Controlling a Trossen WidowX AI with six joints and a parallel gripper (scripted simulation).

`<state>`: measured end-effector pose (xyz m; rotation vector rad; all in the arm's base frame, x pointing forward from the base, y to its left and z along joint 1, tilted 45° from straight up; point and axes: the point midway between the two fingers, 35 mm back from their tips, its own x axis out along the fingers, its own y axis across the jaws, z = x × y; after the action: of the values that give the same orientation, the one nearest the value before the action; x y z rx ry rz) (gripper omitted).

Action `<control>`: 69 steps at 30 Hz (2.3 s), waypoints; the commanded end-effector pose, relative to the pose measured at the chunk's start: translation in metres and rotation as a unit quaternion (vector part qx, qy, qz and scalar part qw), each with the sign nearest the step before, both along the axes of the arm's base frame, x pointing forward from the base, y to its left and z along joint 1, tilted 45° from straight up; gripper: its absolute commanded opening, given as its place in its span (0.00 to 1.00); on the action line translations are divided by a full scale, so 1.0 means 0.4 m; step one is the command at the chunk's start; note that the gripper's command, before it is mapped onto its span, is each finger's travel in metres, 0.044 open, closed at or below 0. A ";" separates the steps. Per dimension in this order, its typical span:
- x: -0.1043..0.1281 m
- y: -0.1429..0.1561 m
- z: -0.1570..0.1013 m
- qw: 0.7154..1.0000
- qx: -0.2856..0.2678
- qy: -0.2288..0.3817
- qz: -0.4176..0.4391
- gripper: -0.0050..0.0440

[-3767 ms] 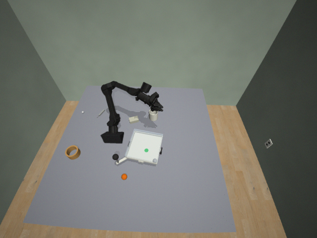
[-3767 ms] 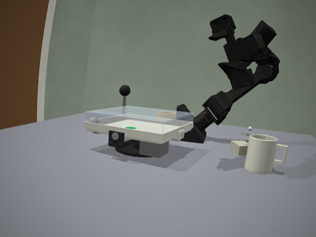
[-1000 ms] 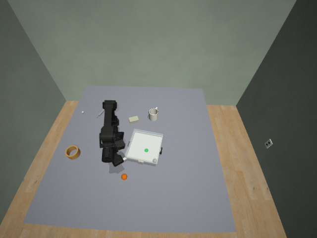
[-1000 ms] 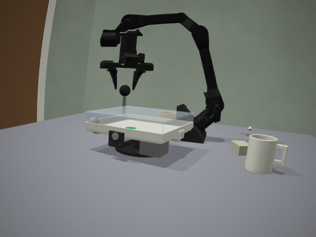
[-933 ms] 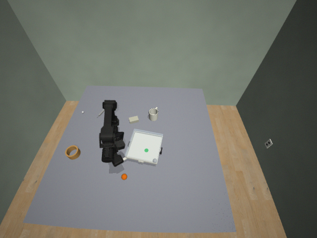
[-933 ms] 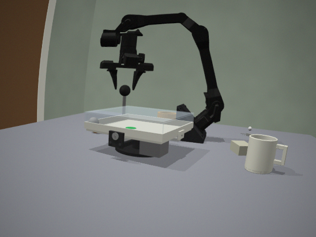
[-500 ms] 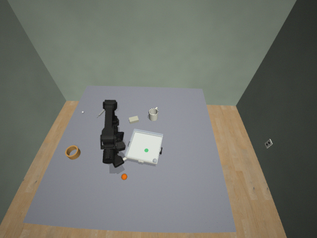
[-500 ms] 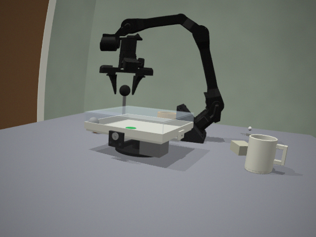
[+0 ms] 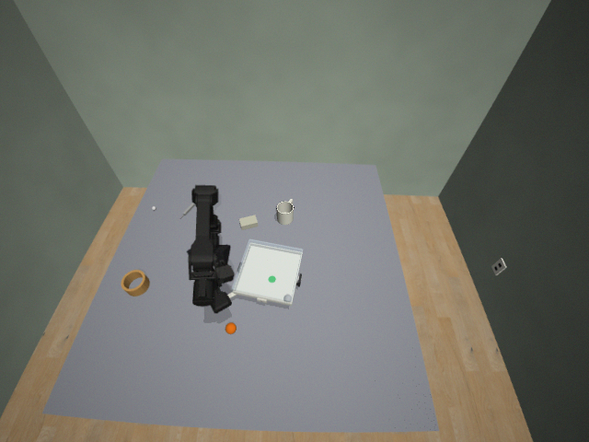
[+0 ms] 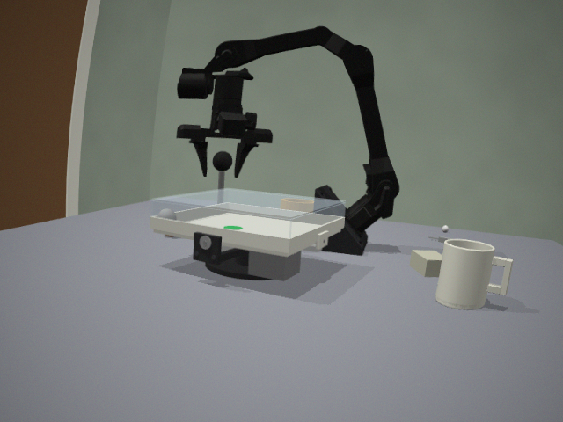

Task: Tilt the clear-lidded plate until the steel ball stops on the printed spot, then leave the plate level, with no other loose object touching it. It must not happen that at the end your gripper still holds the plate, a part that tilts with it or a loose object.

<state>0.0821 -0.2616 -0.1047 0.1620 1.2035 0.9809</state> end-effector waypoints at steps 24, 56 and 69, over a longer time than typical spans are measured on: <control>-0.007 0.016 0.009 1.000 -0.008 -0.002 -0.005 0.41; 0.002 0.007 -0.008 1.000 -0.009 -0.004 -0.007 0.41; -0.005 0.015 0.003 1.000 -0.007 -0.004 -0.007 0.41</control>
<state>0.0803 -0.2563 -0.1066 0.1546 1.2009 0.9660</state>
